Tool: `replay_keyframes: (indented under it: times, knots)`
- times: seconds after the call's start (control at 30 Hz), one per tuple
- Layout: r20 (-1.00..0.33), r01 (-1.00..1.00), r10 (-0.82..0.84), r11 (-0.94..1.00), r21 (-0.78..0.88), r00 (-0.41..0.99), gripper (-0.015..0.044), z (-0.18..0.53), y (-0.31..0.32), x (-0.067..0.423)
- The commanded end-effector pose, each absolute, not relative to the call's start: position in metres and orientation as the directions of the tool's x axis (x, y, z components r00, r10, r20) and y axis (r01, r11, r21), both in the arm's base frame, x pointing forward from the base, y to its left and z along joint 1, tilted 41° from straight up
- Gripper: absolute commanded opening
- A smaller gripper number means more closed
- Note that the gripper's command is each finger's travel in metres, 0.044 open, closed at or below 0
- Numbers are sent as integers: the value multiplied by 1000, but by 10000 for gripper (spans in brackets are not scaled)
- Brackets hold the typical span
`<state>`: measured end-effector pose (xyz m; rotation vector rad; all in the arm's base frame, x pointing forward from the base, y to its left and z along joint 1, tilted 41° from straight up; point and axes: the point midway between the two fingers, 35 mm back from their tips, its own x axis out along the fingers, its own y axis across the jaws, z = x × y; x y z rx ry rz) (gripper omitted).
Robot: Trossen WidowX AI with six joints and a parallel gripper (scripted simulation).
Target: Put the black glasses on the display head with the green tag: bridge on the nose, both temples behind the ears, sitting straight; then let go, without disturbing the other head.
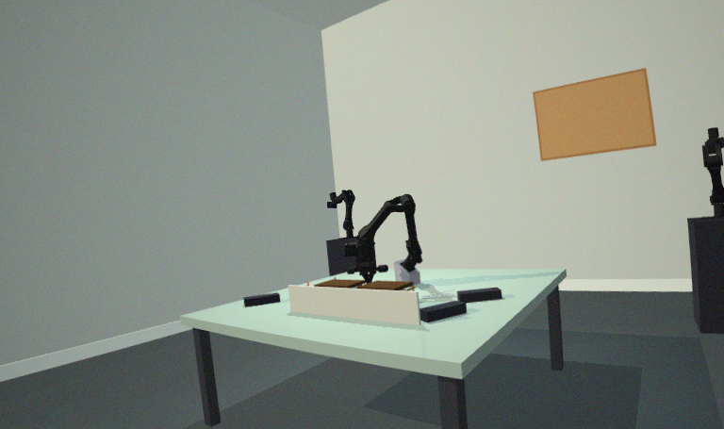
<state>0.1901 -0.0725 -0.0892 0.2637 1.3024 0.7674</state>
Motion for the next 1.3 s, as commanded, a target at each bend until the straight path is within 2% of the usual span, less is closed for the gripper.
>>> replay_keyframes:
  times: [0.0, 1.27]
  knots:
    - [-767, -365, 638, 730, 577, 65, 0, -91, -75, 192]
    - [-768, -366, 637, 731, 575, 65, 0, -105, -94, 200]
